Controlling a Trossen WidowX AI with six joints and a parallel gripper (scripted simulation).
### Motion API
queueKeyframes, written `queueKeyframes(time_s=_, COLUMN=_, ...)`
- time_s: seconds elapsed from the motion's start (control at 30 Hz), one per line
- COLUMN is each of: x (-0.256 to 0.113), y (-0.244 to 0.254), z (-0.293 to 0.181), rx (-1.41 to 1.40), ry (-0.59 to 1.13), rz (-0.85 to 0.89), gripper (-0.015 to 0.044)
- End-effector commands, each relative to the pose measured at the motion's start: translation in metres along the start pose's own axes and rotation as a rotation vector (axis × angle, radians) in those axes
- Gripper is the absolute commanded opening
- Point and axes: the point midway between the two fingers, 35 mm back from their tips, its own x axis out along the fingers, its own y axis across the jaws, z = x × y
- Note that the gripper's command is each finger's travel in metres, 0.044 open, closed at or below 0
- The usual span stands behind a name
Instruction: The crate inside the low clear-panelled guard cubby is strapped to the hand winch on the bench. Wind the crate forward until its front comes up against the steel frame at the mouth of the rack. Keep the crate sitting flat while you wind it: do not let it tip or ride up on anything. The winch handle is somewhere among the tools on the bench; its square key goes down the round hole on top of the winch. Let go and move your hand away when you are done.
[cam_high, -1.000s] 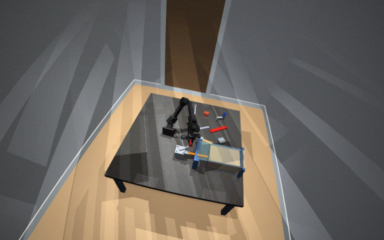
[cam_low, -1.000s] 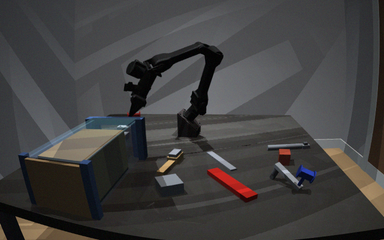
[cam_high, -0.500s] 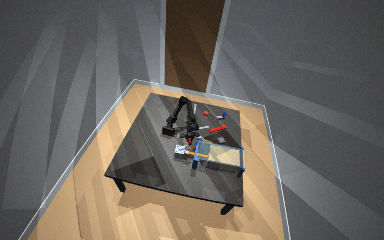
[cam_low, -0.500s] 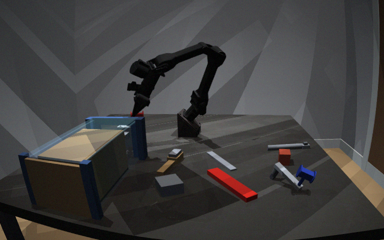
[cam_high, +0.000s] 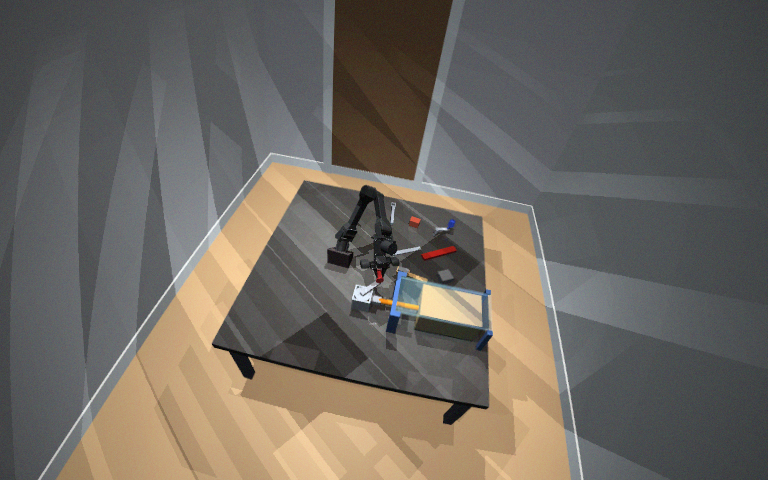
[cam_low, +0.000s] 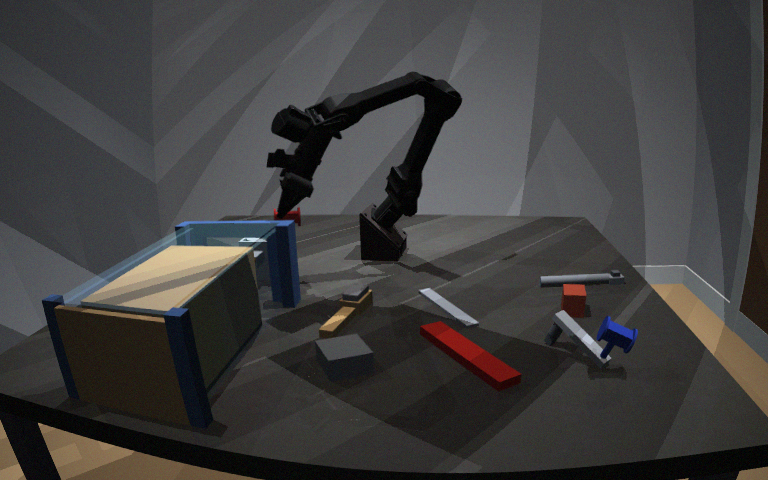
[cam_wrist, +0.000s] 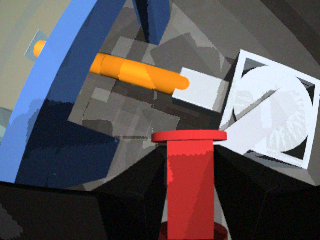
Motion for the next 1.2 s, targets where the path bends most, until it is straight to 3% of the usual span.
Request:
queueKeyframes(time_s=0.0, x=0.008, y=-0.011, z=-0.019, rx=0.014, ry=0.059, rz=-0.022, gripper=0.0)
queueKeyframes(time_s=1.17, x=-0.002, y=-0.044, z=-0.037, rx=0.015, ry=0.06, rz=-0.025, gripper=0.0)
